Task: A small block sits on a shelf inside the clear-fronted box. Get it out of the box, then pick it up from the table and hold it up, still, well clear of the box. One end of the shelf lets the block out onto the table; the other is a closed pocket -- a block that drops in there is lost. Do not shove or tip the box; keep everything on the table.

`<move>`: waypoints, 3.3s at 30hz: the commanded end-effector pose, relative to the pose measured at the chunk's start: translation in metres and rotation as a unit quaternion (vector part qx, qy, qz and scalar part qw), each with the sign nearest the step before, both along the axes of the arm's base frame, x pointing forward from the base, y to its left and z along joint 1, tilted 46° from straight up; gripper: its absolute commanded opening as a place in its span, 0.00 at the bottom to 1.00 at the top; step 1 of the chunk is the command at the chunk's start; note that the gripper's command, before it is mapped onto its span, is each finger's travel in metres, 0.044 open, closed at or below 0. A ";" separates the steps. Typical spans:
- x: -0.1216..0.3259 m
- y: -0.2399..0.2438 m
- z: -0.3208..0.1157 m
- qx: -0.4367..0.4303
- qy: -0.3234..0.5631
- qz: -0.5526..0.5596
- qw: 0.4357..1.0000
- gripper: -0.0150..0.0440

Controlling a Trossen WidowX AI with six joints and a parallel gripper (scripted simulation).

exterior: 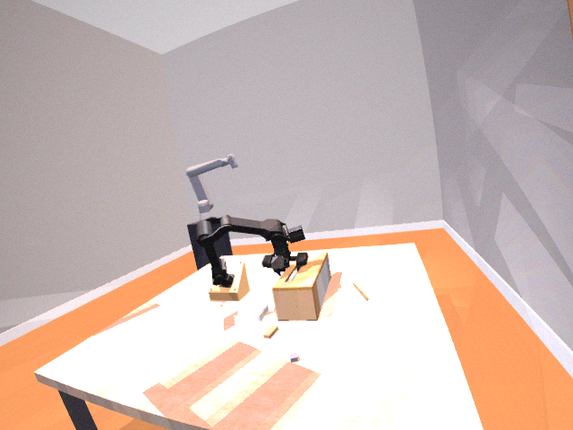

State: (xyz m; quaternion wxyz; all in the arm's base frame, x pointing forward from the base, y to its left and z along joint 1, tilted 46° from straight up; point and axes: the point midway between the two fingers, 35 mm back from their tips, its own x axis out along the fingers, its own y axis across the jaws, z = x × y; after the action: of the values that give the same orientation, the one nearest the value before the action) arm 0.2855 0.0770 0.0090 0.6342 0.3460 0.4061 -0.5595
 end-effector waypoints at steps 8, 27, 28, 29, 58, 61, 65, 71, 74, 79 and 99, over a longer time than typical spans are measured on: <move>0.000 0.003 -0.003 -0.001 0.001 0.003 1.000 0.93; -0.003 0.016 -0.016 -0.001 0.001 0.003 1.000 0.93; -0.003 0.017 -0.017 -0.001 0.001 0.003 1.000 0.93; -0.003 0.017 -0.018 -0.001 0.001 0.003 1.000 0.93; -0.003 0.022 -0.023 -0.001 0.001 0.003 1.000 0.93; -0.004 0.024 -0.025 -0.001 0.001 0.003 1.000 0.93; -0.004 0.027 -0.028 -0.001 0.001 0.003 1.000 0.93; -0.005 0.031 -0.032 0.000 0.001 0.003 1.000 0.93; -0.005 0.033 -0.034 0.000 0.001 0.003 1.000 0.93; -0.006 0.037 -0.037 0.000 0.001 0.003 1.000 0.93; -0.008 0.051 -0.052 0.000 0.001 0.003 1.000 0.93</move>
State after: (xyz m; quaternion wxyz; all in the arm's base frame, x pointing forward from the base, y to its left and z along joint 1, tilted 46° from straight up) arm 0.2785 0.1264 -0.0382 0.6388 0.3443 0.4079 -0.5541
